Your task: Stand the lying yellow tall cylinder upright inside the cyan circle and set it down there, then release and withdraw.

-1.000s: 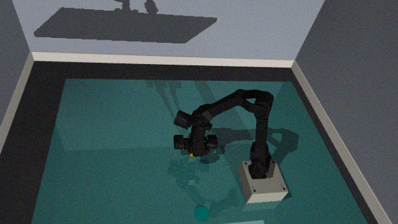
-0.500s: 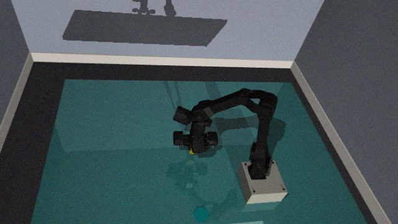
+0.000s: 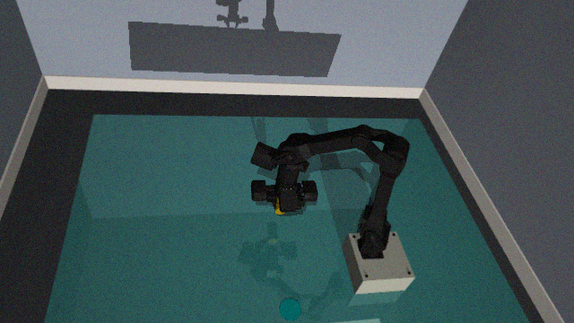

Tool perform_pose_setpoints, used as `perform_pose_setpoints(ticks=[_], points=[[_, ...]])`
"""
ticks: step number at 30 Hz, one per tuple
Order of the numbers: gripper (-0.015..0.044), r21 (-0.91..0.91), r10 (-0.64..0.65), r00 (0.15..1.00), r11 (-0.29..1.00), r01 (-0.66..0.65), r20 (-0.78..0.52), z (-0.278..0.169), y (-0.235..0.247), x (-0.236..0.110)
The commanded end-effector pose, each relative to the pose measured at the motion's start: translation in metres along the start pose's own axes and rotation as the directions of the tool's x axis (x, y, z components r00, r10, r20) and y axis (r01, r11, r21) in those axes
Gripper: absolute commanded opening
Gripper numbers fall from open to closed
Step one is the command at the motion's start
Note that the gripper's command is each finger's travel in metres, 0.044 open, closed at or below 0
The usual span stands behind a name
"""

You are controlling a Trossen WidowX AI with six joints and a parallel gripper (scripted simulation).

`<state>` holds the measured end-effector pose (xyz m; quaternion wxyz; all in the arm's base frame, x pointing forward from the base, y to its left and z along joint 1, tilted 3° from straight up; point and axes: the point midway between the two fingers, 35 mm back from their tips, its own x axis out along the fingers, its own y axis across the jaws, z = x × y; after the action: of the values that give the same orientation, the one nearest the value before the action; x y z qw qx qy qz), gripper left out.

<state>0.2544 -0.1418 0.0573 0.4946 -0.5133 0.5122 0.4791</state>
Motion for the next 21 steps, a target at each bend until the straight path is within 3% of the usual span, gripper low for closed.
perform_pose_setpoints(ticks=[1,9,21], points=[[0.0105,-0.009,-0.010,1.000,1.000,0.010,-0.007,-0.001,-0.001,-0.016],[0.0105,-0.017,-0.006,1.000,1.000,0.006,-0.005,0.001,0.003,-0.038],[0.0105,0.019,-0.007,1.000,1.000,0.007,-0.001,0.028,-0.009,-0.041]])
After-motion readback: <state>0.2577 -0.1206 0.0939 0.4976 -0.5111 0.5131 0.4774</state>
